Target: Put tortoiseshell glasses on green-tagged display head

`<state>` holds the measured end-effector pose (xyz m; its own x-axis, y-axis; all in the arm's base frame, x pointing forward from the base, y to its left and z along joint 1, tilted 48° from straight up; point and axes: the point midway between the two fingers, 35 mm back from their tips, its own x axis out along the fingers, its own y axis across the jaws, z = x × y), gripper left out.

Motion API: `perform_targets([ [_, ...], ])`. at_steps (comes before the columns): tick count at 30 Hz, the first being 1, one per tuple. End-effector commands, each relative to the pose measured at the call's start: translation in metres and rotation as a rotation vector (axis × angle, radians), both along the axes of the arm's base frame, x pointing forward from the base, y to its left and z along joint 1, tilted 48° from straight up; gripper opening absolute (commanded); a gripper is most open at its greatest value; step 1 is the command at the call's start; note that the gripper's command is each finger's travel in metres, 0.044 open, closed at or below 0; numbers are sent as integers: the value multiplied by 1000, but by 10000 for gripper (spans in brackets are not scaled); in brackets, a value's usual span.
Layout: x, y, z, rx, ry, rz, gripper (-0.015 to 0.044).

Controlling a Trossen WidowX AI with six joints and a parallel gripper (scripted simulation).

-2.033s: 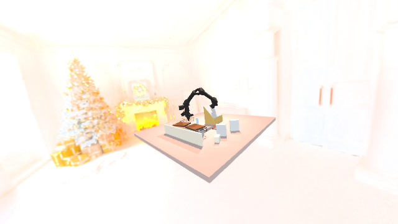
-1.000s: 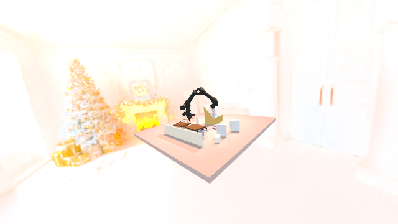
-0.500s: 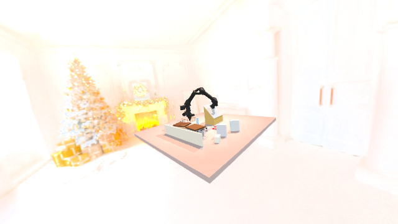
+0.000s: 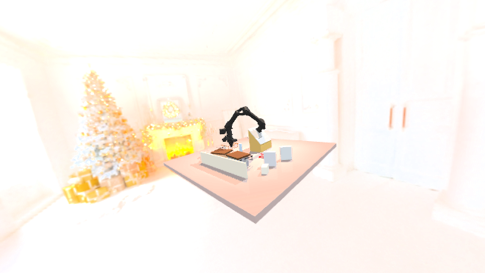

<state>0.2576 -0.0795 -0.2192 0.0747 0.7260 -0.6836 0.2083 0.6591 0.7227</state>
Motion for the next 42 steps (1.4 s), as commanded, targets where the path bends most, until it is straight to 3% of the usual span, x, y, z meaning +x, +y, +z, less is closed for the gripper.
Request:
perform_targets([
  [1,3,-1,0,-1,3,0,0],
  [11,8,-5,2,-1,3,-1,0],
  [19,7,-43,36,-4,4,-1,0],
  [25,7,-46,41,-3,13,-10,0],
  [42,30,-21,72,26,332,-313,0],
])
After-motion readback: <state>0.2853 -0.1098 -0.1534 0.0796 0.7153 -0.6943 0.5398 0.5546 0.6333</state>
